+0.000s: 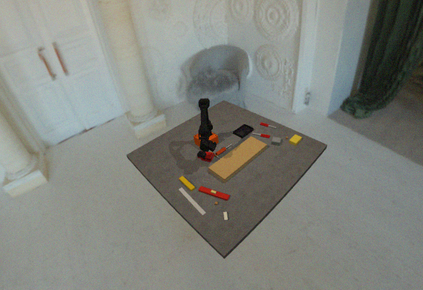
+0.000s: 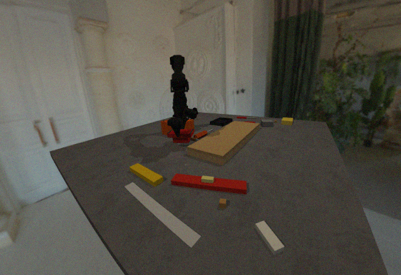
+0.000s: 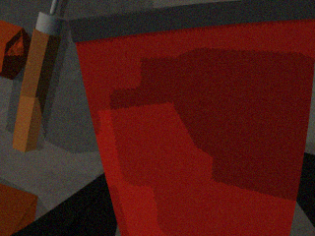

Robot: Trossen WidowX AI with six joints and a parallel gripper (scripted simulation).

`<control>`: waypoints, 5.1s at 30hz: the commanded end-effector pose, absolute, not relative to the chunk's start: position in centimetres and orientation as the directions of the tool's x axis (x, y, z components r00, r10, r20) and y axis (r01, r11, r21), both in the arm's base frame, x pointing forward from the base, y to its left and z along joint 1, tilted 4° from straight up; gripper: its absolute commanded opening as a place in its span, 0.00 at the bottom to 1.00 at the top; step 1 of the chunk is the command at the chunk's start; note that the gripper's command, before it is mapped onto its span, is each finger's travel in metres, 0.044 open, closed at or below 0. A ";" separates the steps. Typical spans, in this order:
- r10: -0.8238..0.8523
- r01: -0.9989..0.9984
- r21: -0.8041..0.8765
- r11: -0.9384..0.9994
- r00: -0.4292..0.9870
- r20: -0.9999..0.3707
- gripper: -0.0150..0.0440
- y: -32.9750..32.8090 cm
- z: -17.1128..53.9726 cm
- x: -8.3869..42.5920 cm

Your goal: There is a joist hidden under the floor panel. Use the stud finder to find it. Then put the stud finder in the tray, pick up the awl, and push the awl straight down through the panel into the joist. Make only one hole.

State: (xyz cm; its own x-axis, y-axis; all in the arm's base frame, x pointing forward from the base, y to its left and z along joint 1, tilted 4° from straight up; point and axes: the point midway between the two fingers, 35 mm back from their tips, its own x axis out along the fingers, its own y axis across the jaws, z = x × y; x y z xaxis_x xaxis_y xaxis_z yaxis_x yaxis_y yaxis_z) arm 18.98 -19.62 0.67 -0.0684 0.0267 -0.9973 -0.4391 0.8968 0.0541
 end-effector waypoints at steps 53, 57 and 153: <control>-0.114 -0.436 -0.103 0.894 0.002 -0.994 0.25 -23.0 1.0 20.8; -0.129 -0.435 -0.121 0.892 0.009 -0.992 0.25 -22.9 1.0 20.8; -0.505 -0.360 -0.538 0.762 0.190 -0.842 0.25 -21.7 0.2 20.3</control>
State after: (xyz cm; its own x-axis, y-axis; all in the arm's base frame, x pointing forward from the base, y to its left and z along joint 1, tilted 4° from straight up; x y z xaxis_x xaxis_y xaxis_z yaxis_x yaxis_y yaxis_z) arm 20.30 -21.64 0.13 0.1848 -0.4829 -0.8560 -0.3694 0.7730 -0.5158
